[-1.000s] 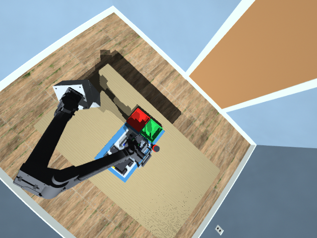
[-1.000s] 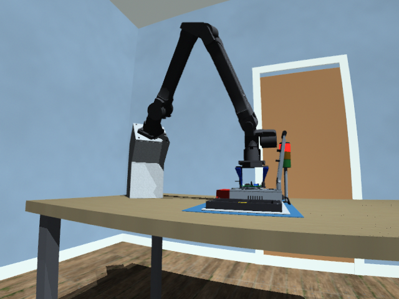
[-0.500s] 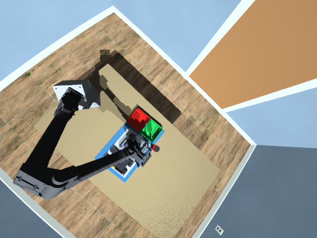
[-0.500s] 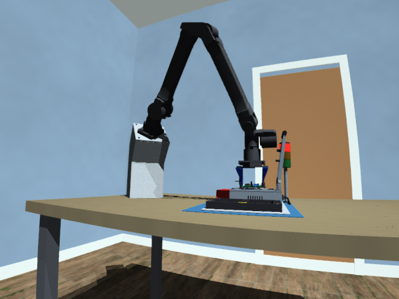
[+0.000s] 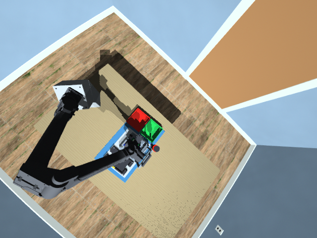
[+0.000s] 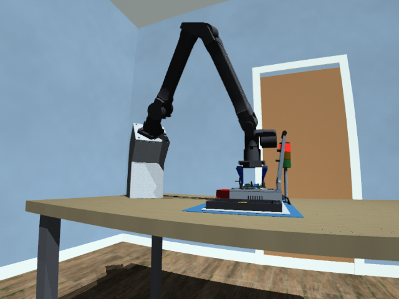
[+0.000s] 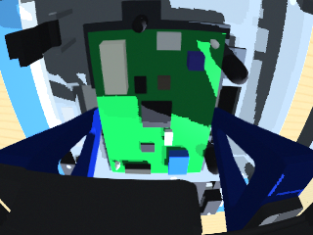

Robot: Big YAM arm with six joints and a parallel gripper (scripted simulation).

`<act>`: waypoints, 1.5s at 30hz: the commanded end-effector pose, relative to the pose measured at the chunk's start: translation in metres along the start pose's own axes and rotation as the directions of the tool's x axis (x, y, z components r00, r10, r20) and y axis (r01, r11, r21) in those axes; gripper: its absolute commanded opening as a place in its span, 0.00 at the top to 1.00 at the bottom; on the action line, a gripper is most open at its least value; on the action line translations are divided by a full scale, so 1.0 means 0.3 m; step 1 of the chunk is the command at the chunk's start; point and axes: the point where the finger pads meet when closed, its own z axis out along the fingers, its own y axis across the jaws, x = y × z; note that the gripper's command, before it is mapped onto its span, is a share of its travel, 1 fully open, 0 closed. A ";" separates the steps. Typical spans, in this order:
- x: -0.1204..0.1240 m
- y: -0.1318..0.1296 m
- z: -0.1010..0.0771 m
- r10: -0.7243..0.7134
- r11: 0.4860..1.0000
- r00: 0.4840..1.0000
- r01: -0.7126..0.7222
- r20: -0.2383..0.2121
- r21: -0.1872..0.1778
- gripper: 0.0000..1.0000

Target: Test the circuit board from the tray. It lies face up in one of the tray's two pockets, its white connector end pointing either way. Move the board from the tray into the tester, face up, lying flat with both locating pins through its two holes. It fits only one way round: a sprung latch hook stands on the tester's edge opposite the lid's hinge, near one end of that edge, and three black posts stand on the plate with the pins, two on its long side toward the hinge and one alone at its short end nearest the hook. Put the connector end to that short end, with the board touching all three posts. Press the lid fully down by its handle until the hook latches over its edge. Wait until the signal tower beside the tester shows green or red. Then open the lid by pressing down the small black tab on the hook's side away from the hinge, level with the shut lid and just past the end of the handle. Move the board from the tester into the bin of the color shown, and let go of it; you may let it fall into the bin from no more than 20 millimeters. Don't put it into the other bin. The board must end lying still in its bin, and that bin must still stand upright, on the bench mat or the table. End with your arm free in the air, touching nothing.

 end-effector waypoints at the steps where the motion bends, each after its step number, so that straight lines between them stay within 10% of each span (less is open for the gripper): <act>1: -0.021 -0.057 -0.044 0.002 0.999 1.000 -0.002 0.011 0.033 0.22; 45: -0.021 -0.057 -0.044 0.002 0.999 1.000 -0.002 0.011 0.033 0.28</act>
